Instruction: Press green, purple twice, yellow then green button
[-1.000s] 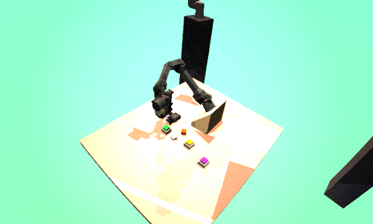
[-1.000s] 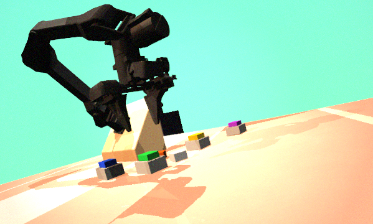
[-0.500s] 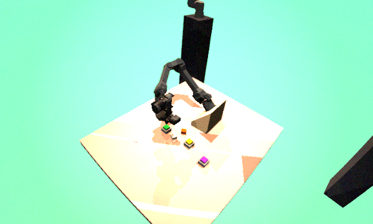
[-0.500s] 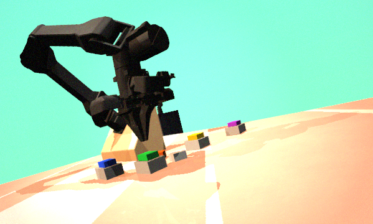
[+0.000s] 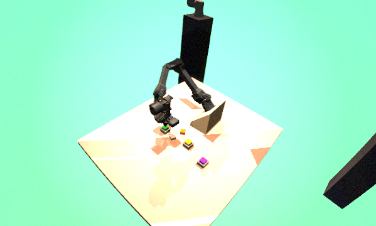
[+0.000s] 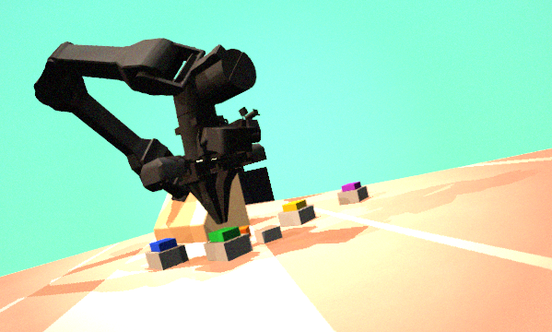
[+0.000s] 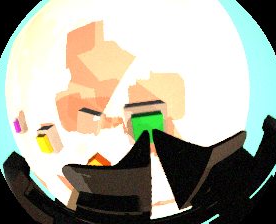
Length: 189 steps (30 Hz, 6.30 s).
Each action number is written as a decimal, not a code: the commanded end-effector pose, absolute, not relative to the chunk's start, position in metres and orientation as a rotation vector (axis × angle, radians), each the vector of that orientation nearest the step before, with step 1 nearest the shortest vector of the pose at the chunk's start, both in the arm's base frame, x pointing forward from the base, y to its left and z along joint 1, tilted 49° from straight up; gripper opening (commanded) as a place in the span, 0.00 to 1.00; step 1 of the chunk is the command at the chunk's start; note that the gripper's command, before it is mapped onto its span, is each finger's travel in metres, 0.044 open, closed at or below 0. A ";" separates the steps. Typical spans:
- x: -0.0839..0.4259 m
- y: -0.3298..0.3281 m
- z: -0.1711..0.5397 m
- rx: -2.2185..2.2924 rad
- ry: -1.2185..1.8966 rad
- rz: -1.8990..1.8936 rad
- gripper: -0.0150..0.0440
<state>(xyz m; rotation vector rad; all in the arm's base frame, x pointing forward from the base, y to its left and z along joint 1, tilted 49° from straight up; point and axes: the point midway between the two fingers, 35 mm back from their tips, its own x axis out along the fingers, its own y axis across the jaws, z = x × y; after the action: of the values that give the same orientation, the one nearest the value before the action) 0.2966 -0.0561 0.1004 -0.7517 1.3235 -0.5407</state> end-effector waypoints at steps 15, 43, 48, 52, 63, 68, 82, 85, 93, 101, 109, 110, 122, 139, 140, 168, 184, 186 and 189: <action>0.299 -0.070 0.088 -0.759 1.328 -0.541 0.29; 0.283 0.003 0.149 -0.756 1.331 -0.537 0.29; 0.308 0.051 0.115 -0.743 1.334 -0.514 0.29; 0.321 0.097 0.076 -0.736 1.337 -0.502 0.29; 0.299 0.210 -0.061 -0.737 1.336 -0.515 0.29; 0.283 0.227 -0.095 -0.741 1.330 -0.527 0.29; 0.295 0.182 -0.136 -0.743 1.328 -0.529 0.29; 0.295 0.180 -0.138 -0.743 1.328 -0.529 0.29; 0.298 0.171 -0.147 -0.743 1.328 -0.529 0.29; 0.300 0.161 -0.156 -0.743 1.328 -0.530 0.29; 0.301 0.157 -0.159 -0.744 1.327 -0.530 0.29; 0.301 0.157 -0.159 -0.744 1.327 -0.530 0.29; 0.301 0.157 -0.159 -0.744 1.327 -0.530 0.29; 0.297 0.176 -0.143 -0.743 1.328 -0.529 0.29; 0.297 0.174 -0.144 -0.743 1.328 -0.529 0.29; 0.301 0.157 -0.159 -0.744 1.327 -0.530 0.29; 0.289 0.211 -0.111 -0.741 1.330 -0.527 0.29; 0.284 0.226 -0.097 -0.741 1.330 -0.527 0.29; 0.283 0.227 -0.095 -0.741 1.330 -0.527 0.29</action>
<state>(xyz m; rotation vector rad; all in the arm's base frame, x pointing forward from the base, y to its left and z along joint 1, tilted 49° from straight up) 0.2845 0.2247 -0.1012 -0.7473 1.3245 -0.5170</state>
